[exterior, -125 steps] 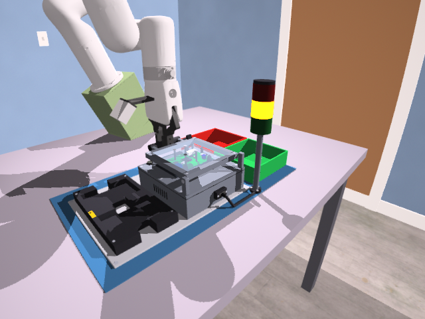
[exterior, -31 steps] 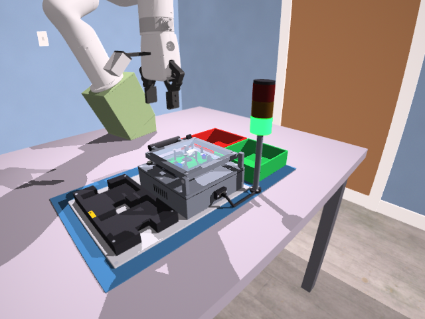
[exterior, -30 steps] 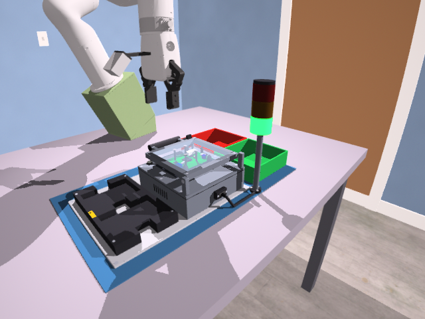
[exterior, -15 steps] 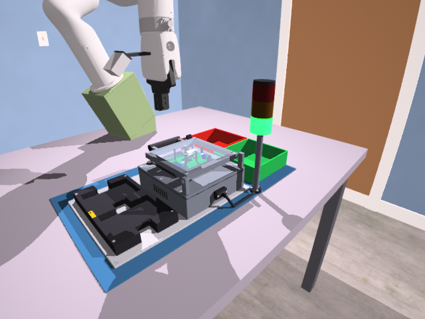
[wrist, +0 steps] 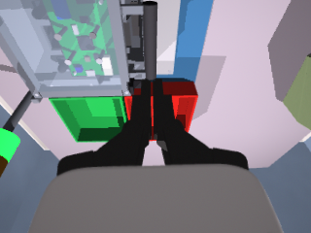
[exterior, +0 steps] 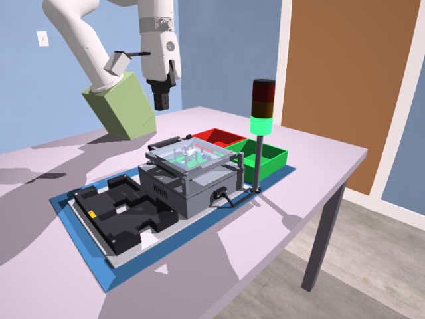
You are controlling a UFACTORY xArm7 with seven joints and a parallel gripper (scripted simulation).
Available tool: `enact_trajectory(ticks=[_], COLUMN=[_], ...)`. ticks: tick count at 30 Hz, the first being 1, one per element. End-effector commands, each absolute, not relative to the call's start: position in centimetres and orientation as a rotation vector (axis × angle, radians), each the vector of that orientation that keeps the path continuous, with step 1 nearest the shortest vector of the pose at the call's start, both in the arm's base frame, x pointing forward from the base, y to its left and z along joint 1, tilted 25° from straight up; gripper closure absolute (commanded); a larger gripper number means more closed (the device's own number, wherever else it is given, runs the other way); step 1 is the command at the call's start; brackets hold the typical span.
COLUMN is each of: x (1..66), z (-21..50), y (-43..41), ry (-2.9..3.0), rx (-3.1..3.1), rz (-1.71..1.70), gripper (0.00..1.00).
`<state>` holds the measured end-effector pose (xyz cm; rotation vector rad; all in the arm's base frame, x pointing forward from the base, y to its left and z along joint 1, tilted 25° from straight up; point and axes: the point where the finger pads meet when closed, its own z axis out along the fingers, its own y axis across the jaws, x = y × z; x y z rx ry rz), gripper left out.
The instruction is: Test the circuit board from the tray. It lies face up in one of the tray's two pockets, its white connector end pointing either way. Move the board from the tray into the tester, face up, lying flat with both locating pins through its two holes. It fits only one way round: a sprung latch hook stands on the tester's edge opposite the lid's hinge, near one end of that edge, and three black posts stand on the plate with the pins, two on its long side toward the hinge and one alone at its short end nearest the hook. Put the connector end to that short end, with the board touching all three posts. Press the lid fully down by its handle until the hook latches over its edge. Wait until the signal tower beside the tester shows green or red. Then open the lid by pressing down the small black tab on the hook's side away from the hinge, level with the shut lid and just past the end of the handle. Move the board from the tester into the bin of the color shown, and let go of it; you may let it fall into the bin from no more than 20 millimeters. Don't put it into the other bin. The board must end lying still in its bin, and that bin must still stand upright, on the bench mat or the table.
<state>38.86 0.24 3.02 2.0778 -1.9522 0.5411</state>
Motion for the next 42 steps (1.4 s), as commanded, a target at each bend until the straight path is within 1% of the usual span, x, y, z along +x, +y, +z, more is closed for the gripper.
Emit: enact_trajectory(ticks=[1, 42], x=[38.98, 38.87], z=[3.11, 4.09], y=[0.35, 0.80], ry=[-1.953, -1.953], rx=[2.081, 2.081], rz=[0.544, 0.544], gripper=[1.00, 1.00])
